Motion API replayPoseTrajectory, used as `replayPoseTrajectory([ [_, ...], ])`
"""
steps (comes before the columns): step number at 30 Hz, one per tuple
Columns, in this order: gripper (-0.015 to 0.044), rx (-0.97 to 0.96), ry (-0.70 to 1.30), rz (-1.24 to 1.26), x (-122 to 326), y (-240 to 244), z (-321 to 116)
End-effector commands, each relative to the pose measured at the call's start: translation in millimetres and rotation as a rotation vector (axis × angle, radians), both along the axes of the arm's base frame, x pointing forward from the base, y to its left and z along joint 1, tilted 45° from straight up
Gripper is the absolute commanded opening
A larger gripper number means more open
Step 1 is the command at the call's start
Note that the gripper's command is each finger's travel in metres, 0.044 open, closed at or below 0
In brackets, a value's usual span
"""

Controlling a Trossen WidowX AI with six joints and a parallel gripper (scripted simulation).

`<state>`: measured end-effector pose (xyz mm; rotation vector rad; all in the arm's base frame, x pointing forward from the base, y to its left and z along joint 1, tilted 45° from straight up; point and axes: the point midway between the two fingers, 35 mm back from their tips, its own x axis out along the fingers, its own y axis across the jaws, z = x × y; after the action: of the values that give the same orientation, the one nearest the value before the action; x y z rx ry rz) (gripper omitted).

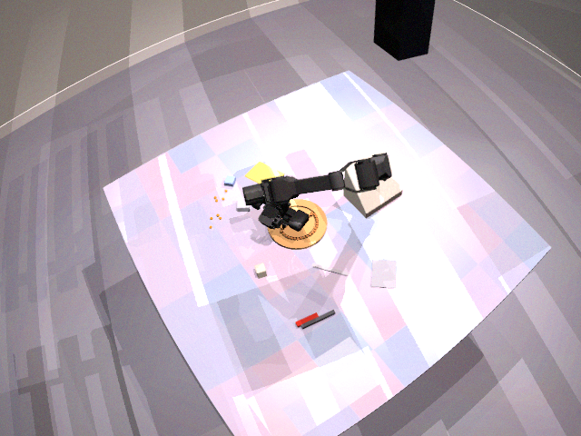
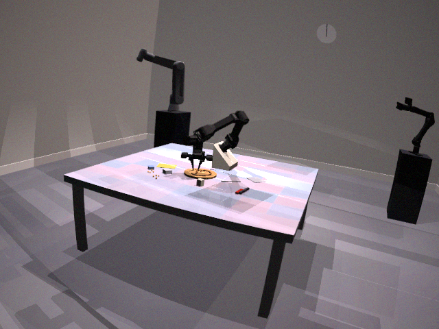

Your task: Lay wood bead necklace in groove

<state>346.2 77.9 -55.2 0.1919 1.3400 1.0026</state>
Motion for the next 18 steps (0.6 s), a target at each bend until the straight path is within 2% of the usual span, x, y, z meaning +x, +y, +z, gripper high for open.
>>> replayPoseTrajectory([
  [1,0.0120,0.005,0.017,0.002,-5.1,6.4,-6.4],
  [17,0.0120,0.006,0.024,0.004,-8.6,15.8,-15.7],
  [18,0.0094,0.002,0.014,0.006,-6.5,14.4,-14.1],
])
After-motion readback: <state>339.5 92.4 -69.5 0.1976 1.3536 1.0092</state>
